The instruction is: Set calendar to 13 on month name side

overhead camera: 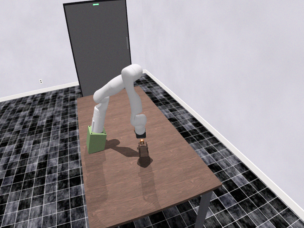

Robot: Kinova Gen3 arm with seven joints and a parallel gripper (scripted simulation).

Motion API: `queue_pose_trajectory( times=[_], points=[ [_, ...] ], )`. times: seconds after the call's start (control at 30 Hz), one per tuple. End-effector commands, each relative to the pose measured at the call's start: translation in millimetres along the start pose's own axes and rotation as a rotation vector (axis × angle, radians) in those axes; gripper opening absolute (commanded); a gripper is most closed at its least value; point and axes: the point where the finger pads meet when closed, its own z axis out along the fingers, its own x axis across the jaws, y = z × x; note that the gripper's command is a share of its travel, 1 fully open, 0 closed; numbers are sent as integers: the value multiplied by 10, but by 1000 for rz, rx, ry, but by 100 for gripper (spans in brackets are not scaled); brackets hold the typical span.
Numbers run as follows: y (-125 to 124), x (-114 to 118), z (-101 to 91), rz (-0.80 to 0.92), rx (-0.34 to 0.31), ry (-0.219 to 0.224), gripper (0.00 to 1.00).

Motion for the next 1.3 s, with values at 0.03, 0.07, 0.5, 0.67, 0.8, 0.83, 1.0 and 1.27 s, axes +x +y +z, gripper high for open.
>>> queue_pose_trajectory(
  times=[0.03, 0.07, 0.5, 0.67, 0.8, 0.83, 1.0, 1.27],
  points=[
    [-17, 10, -36, -10, -26, 2, 100],
    [-16, 8, -37, -10, -30, 2, 100],
    [-24, 13, -26, -9, -67, -1, 100],
    [-35, 18, -12, -8, -117, -3, 100],
    [-43, 19, -7, -7, -181, -3, 100],
    [-44, 18, -8, -7, -197, -3, 100],
    [-46, 11, -22, -9, -265, 0, 100],
    [-45, 6, -34, -10, -297, 3, 100]
  ],
)
